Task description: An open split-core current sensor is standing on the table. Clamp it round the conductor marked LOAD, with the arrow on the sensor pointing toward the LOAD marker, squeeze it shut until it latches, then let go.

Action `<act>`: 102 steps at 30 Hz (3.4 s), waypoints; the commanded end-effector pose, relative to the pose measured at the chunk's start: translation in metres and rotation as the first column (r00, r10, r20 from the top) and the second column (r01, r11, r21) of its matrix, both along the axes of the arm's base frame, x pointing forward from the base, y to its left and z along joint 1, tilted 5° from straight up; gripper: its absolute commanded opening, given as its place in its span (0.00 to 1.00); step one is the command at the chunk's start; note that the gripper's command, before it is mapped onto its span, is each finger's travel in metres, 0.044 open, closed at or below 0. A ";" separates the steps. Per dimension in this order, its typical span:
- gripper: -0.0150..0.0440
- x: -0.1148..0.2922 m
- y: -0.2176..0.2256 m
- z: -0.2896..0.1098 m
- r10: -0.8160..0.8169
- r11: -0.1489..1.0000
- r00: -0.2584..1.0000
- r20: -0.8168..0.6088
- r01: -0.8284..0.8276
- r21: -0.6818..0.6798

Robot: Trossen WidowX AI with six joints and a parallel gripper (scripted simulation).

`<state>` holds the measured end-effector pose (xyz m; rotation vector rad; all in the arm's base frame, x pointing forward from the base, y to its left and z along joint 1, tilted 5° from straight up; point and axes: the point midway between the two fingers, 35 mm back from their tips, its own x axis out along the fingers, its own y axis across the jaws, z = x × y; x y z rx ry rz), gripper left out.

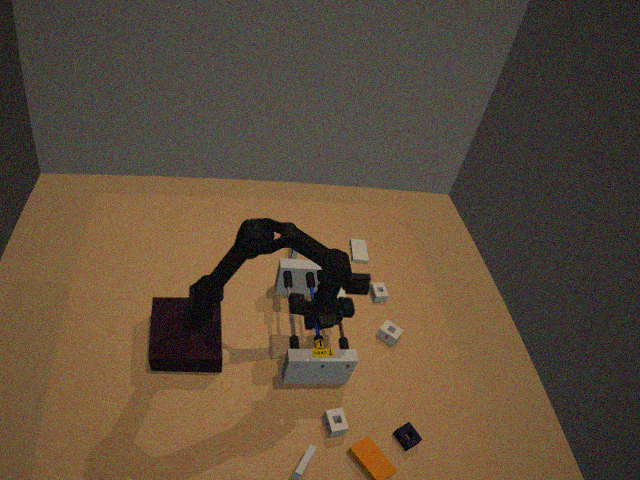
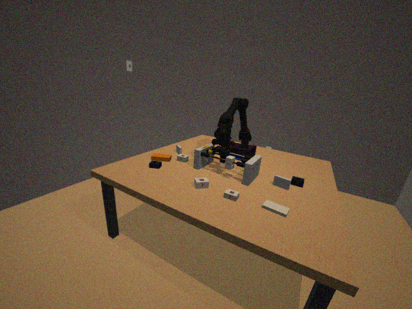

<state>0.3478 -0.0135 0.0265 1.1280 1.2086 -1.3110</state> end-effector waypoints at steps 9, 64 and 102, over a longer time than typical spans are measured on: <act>0.39 0.001 0.000 -0.001 0.000 1.000 1.000 0.001 0.000 0.000; 0.56 0.001 0.000 -0.001 0.000 1.000 1.000 0.002 0.000 0.000; 0.25 -0.004 0.000 -0.001 0.005 1.000 0.996 0.090 -0.004 -0.002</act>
